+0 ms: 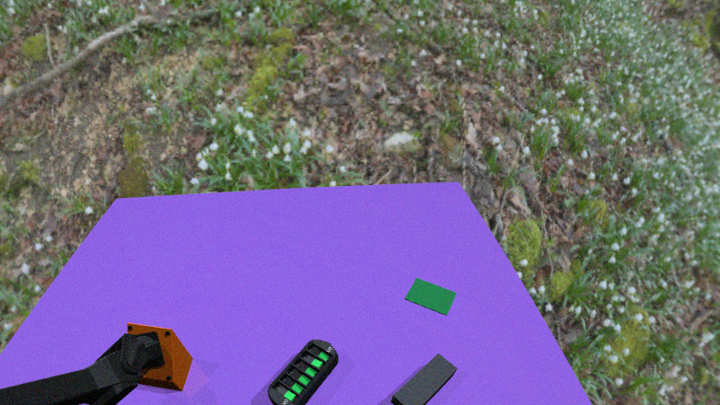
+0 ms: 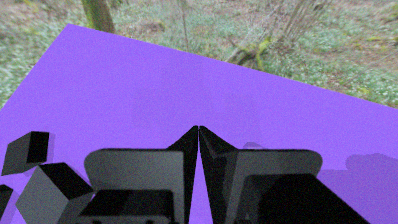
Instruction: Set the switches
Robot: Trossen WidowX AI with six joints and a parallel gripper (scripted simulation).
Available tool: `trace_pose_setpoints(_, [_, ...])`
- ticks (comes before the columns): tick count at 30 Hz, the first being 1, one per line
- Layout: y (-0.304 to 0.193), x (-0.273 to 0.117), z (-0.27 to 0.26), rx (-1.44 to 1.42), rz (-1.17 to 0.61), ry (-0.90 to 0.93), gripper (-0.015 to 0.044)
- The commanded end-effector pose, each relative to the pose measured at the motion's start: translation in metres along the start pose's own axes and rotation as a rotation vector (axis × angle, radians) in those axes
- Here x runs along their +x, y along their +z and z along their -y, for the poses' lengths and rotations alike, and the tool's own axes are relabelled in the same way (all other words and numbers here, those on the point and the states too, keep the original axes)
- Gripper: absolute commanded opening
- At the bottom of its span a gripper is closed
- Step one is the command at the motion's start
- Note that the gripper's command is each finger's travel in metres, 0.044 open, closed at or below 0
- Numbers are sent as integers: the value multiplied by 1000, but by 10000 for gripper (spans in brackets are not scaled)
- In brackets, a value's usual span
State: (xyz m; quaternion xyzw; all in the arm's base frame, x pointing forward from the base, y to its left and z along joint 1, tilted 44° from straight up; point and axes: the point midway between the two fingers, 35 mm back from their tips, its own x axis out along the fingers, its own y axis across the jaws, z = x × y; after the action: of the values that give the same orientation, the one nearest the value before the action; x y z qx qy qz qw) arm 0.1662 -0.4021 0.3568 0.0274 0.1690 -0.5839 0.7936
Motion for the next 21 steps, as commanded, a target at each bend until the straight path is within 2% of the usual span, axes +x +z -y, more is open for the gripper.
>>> trace_pose_setpoints(1, [-28, 19, -67, 216, -156, 92, 0])
trace_pose_setpoints(12, [-104, 17, -183, 495, -489, 103, 0])
trace_pose_setpoints(21, [-183, -12, -264, 696, -741, -87, 0])
